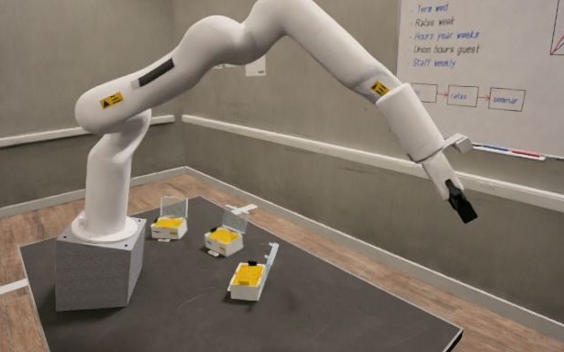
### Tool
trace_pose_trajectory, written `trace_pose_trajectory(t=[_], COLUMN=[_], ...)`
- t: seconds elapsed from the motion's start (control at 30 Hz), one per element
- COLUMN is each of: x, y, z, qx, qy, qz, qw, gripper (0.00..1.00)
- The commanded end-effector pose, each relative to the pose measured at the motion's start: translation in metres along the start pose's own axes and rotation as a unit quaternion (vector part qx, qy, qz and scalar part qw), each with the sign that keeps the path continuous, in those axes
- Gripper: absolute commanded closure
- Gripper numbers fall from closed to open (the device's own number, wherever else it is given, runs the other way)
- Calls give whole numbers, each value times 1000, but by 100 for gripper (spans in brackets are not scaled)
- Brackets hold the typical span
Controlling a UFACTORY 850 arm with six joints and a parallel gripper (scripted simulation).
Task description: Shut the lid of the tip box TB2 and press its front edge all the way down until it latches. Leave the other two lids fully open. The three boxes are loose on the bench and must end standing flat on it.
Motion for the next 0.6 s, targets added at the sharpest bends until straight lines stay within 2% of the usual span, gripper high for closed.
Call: trace_pose_trajectory(t=[0.0,0.53,0.57], x=[0,0,-3], y=[-2,-2,-1], z=[-1,-1,-1], qx=[2,2,-12], qy=[0,0,-1], qz=[0,0,9], qw=[1000,1000,1000], gripper=[0,0,0])
Point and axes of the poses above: the point where the finger pads meet when closed, its own z axis out along the fingers, its own x axis across the jaws, y = z × x, the point moved 10 cm from there along -z, back along the fingers, and after that the axes turned 7 degrees about -z, right-handed, at the moved point
